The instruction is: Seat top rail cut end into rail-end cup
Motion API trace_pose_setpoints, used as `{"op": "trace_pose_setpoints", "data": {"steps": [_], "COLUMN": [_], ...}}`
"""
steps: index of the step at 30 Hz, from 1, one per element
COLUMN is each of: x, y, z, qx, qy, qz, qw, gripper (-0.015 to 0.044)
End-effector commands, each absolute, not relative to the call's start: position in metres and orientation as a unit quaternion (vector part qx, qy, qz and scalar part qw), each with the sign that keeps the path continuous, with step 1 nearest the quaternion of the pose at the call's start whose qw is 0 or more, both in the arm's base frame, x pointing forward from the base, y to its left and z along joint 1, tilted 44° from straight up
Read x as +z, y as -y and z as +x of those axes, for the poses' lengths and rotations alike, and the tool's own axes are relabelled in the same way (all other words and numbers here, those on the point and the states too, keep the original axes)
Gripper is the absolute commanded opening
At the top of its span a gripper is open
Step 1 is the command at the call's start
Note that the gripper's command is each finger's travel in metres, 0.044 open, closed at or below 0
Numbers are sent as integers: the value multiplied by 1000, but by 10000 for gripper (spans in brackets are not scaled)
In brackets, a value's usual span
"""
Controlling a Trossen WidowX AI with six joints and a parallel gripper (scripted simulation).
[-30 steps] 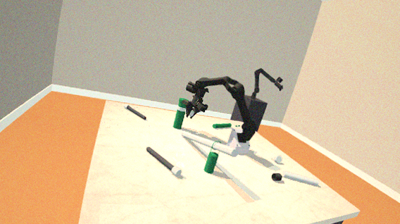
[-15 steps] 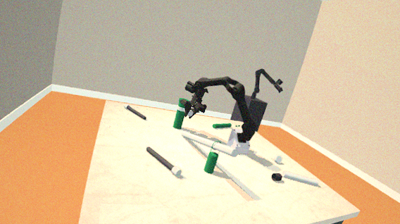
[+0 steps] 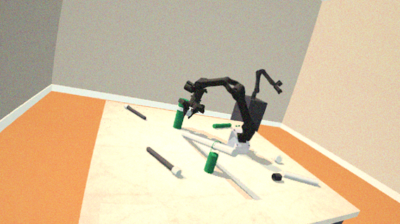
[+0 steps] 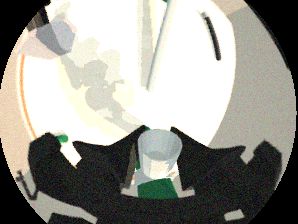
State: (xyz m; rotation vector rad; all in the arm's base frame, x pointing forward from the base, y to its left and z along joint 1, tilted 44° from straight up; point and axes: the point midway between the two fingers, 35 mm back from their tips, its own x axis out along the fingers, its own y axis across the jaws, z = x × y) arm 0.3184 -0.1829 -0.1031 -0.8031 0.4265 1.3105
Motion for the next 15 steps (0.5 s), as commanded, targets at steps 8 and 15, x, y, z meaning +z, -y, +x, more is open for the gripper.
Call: {"op": "trace_pose_setpoints", "data": {"steps": [8, 15], "x": [-102, -102], "y": [181, 181], "z": [327, 332], "qx": [575, 565], "qy": [-224, -247], "qz": [-336, -319], "qw": [712, 720], "gripper": [0, 0]}}
